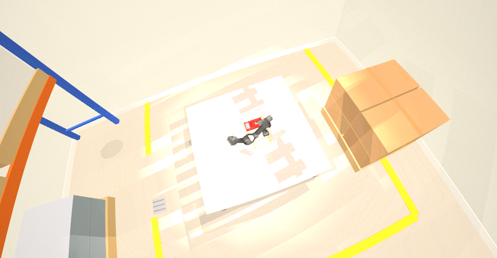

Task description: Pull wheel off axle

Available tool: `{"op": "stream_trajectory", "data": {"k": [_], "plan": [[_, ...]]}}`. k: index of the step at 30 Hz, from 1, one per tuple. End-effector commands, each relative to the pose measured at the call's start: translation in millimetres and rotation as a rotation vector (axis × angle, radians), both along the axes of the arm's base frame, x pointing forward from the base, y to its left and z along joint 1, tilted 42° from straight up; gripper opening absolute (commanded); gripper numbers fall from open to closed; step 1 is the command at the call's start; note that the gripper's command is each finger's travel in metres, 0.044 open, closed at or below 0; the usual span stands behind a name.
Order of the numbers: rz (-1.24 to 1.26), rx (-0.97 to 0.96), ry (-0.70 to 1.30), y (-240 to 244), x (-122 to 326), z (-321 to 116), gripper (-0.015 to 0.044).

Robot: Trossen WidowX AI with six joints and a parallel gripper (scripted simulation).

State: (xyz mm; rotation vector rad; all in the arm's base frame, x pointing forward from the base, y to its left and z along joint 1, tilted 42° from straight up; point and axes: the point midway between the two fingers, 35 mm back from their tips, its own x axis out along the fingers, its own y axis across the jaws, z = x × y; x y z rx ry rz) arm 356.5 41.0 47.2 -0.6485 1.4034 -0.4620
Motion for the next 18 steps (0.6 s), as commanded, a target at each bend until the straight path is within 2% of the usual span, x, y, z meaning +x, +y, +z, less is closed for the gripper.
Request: {"op": "stream_trajectory", "data": {"k": [1, 18], "plan": [[0.005, 0.001, 0.000, 3.6, -0.9, 2.2, 0.0000], [0.006, 0.001, -0.001, 7.3, -1.4, 6.4, 0.0000]]}}
